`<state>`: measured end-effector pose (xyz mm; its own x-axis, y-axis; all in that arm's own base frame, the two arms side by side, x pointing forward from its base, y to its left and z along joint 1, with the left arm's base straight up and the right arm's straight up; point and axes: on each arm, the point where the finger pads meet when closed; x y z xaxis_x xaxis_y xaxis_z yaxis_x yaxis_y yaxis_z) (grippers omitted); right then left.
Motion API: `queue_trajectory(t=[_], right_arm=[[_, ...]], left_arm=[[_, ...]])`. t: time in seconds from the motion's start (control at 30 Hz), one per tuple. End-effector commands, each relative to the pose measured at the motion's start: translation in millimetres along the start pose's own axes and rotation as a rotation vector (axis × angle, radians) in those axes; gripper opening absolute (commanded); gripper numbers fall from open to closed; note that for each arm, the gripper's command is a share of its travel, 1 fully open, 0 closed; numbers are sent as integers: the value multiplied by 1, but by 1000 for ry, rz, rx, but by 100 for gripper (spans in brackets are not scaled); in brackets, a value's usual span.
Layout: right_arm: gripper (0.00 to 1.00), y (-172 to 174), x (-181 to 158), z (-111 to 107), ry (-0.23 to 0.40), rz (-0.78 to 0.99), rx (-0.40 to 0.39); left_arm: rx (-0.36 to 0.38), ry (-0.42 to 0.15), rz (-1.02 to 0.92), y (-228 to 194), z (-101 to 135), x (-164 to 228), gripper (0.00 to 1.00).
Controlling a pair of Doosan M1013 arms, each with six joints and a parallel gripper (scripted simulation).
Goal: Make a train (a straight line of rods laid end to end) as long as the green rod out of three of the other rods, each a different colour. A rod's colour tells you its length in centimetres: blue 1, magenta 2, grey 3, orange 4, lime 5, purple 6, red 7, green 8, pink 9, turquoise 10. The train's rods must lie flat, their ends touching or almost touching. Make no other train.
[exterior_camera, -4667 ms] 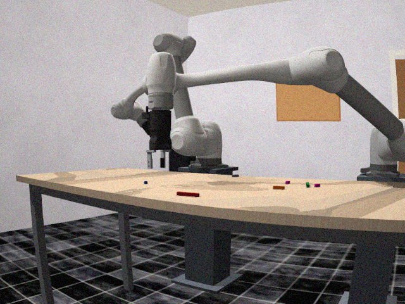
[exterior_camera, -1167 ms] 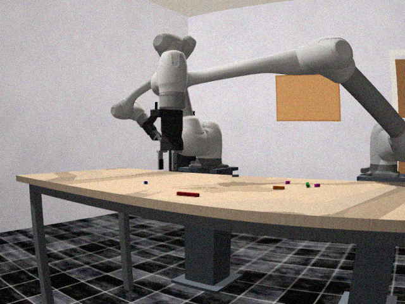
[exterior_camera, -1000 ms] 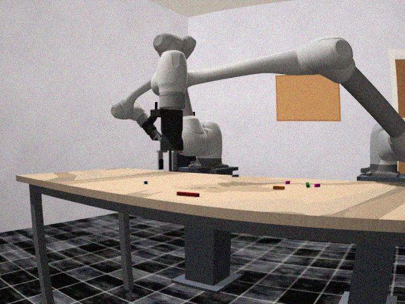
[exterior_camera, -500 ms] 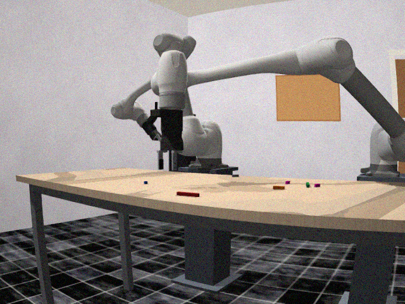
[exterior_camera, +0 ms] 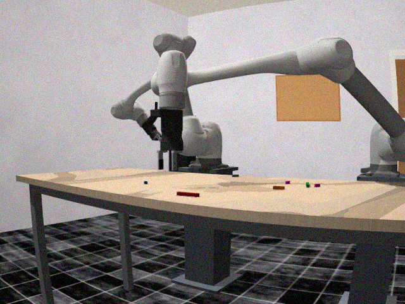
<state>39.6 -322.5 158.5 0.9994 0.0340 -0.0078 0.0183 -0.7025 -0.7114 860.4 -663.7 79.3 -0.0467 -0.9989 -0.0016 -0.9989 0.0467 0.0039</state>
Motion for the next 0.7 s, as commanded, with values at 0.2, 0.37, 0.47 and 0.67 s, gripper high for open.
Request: queue_trajectory(t=[0.2, 0.37, 0.47, 0.67], right_arm=[[100, 0, 2, 0, 11, -1, -6], [100, 0, 2, 0, 11, -1, -6], [100, 0, 2, 0, 11, -1, -6], [100, 0, 2, 0, 11, -1, -6]], left_arm=[[9, 4, -5, -3, -2, -1, 100], [9, 4, -5, -3, -2, -1, 100], [3, 0, 23, 1, -2, 13, 100], [3, 1, 122, 11, -6, 70, 100]])
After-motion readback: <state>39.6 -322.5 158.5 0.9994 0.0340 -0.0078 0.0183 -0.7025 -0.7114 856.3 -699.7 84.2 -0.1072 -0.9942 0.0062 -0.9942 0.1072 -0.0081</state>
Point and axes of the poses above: on each arm, the point where the finger pads meet when closed, its own z axis out along the fingers, its own x axis across the jaws, y = z × x, and after that the axes turned 3 degrees about z, right-handed
